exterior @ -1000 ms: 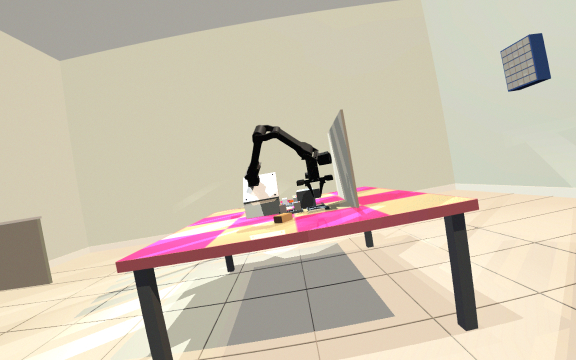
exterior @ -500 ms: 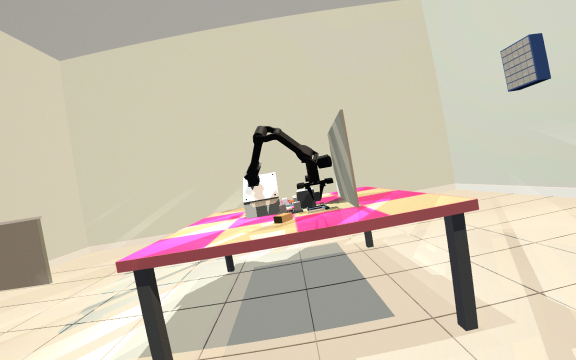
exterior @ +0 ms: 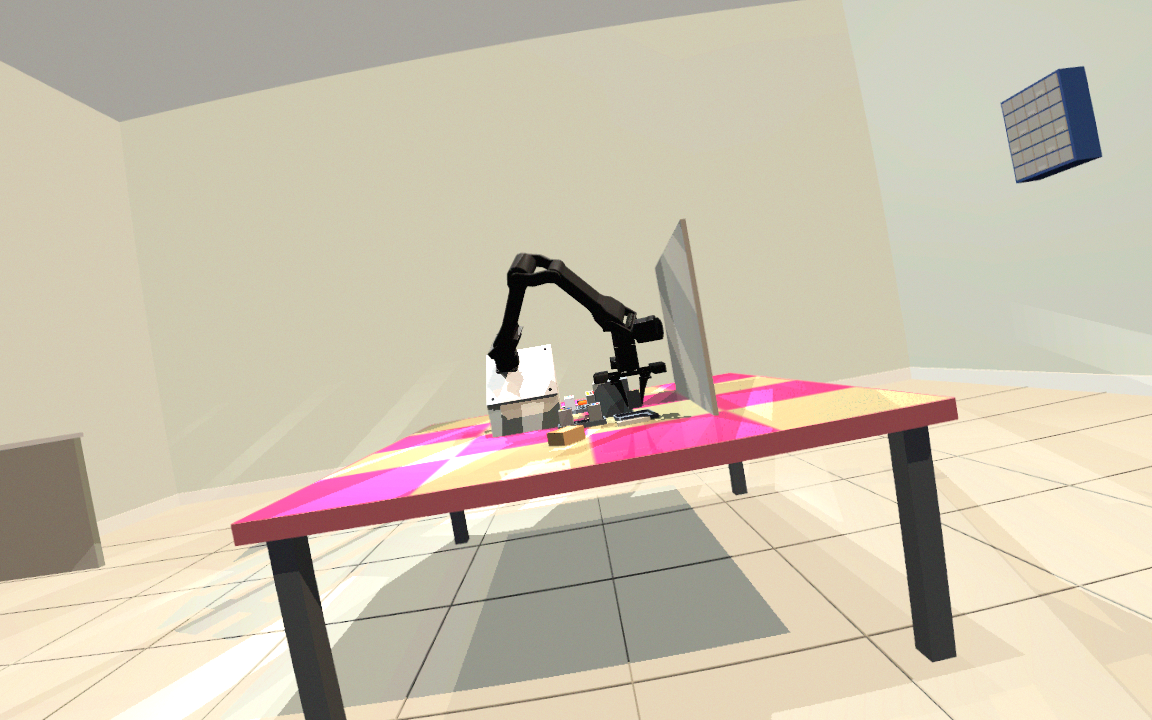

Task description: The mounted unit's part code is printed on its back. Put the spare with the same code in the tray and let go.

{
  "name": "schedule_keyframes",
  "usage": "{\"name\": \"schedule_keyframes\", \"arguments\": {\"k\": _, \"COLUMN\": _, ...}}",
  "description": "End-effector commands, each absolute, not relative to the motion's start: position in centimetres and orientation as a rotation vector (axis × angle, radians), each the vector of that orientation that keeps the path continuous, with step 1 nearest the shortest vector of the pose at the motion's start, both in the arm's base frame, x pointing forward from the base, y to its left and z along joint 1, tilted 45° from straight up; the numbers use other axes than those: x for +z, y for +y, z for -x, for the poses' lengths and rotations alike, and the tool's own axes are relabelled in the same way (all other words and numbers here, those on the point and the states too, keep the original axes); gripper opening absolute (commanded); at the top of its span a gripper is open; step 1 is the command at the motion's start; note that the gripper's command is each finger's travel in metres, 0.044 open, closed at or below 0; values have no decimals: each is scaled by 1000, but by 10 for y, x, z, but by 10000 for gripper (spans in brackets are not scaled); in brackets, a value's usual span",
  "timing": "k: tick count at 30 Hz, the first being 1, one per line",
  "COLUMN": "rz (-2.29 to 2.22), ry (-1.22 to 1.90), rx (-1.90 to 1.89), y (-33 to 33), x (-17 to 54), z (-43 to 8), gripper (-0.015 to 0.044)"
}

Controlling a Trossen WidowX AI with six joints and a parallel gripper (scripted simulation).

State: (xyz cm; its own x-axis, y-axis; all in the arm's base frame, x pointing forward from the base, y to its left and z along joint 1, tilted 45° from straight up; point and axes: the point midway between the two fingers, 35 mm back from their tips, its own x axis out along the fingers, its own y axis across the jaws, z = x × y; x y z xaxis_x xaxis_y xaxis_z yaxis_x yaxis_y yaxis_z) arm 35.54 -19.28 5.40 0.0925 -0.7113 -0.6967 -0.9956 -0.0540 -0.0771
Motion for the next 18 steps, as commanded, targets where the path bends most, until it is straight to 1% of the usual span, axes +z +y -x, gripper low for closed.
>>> {"name": "schedule_keyframes", "arguments": {"k": 1, "rz": 1825, "ry": 1674, "rx": 682, "y": -194, "x": 48, "z": -353, "gripper": 0}}
{"name": "schedule_keyframes", "arguments": {"k": 11, "rz": 1827, "ry": 1675, "rx": 681, "y": -199, "x": 44, "z": -352, "gripper": 0}}
{"name": "schedule_keyframes", "arguments": {"k": 18, "rz": 1825, "ry": 1678, "rx": 667, "y": -200, "x": 47, "z": -353, "gripper": 184}}
